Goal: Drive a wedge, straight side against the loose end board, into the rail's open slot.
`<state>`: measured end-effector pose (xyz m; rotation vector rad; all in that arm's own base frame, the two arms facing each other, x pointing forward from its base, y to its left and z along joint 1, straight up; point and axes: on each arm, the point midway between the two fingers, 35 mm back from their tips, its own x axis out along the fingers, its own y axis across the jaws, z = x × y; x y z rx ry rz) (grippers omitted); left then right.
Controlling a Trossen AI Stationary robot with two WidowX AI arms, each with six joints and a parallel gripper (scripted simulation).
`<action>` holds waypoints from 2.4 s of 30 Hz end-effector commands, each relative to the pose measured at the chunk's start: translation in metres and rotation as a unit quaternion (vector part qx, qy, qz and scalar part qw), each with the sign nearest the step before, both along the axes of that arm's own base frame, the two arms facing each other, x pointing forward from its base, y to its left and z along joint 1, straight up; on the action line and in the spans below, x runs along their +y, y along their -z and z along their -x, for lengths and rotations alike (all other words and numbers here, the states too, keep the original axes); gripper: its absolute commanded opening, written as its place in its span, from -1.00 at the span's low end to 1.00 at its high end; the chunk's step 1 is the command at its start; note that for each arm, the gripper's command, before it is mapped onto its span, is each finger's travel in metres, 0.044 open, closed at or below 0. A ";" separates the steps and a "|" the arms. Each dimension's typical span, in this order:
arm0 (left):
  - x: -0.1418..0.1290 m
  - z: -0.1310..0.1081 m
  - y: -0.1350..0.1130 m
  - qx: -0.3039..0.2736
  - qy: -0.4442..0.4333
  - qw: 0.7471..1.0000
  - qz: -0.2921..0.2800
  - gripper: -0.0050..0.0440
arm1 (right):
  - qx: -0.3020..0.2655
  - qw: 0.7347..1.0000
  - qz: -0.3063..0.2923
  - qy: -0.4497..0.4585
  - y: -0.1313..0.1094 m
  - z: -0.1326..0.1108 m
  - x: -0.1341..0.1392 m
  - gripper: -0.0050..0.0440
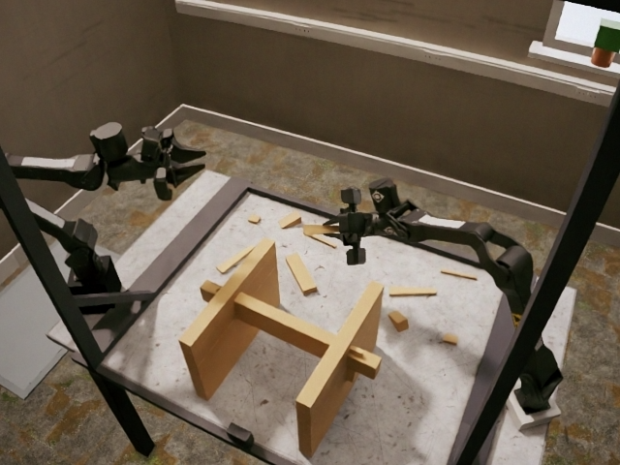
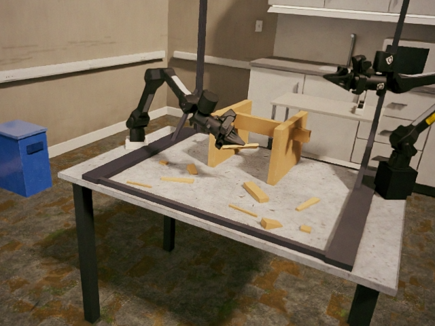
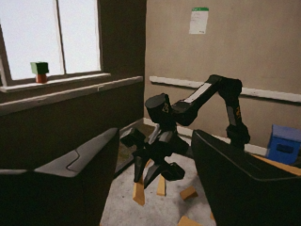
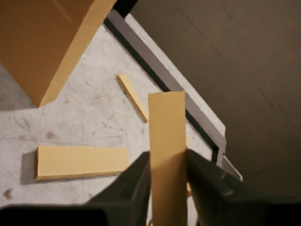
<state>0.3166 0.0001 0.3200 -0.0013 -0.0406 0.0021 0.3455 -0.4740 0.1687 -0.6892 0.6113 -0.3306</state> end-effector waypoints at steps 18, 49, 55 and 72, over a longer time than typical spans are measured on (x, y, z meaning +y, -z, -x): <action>-0.001 0.001 -0.011 -0.012 0.001 1.000 0.002 0.05 | 0.006 0.990 0.124 -0.073 -0.064 0.003 -0.014 -0.76; 0.001 -0.012 -0.009 0.008 0.004 0.998 -0.064 -0.39 | 0.009 0.989 0.122 -0.077 -0.055 0.006 -0.013 -0.76; 0.001 -0.032 -0.001 0.045 0.018 0.982 -0.182 -0.39 | 0.009 0.989 0.122 -0.077 -0.055 0.006 -0.013 -0.76; 0.005 -0.076 0.019 0.100 0.073 0.903 -0.411 -0.39 | 0.009 0.989 0.122 -0.077 -0.055 0.006 -0.013 -0.76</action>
